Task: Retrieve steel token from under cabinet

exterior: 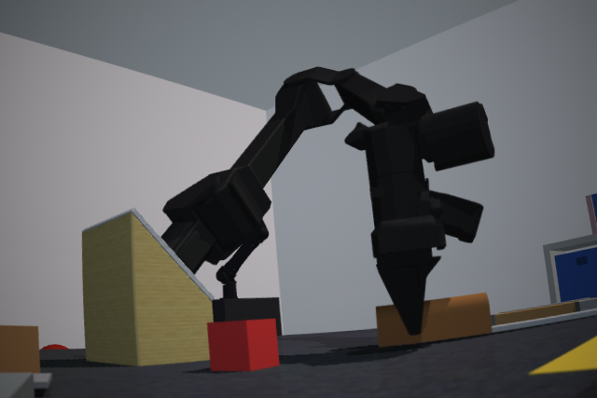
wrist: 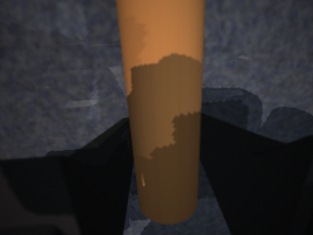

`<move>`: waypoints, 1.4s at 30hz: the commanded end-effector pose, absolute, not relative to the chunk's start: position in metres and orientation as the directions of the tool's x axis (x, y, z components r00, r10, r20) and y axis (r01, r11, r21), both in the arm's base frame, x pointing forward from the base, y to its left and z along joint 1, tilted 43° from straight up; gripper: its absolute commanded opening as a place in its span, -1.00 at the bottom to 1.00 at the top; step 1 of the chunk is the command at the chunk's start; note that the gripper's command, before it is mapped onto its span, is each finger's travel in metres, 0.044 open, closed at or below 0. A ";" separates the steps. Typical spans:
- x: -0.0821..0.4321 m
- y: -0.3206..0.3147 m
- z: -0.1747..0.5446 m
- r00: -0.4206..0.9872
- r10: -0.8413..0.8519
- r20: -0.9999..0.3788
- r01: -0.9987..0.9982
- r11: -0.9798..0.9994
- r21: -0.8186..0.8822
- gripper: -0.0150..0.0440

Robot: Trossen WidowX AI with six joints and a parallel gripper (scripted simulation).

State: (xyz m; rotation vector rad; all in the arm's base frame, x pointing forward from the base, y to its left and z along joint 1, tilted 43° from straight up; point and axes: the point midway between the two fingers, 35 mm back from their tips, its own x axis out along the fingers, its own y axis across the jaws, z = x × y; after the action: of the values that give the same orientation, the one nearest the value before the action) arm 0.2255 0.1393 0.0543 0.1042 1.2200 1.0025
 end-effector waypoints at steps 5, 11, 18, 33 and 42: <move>0.230 0.132 0.048 -0.004 0.686 -0.728 -0.587 0.588 0.557 -0.49; 0.233 0.127 0.044 -0.004 0.685 -0.728 -0.591 0.586 0.554 -0.49; 0.236 0.122 0.039 -0.004 0.685 -0.728 -0.594 0.584 0.553 -0.49; 0.241 0.111 0.028 -0.004 0.684 -0.729 -0.598 0.583 0.550 -0.49; 0.245 0.104 0.022 -0.003 0.684 -0.729 -0.598 0.583 0.550 -0.49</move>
State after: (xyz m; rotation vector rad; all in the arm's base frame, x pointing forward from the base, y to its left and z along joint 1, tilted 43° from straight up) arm 0.2412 0.1083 0.0243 0.0855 1.2074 1.0191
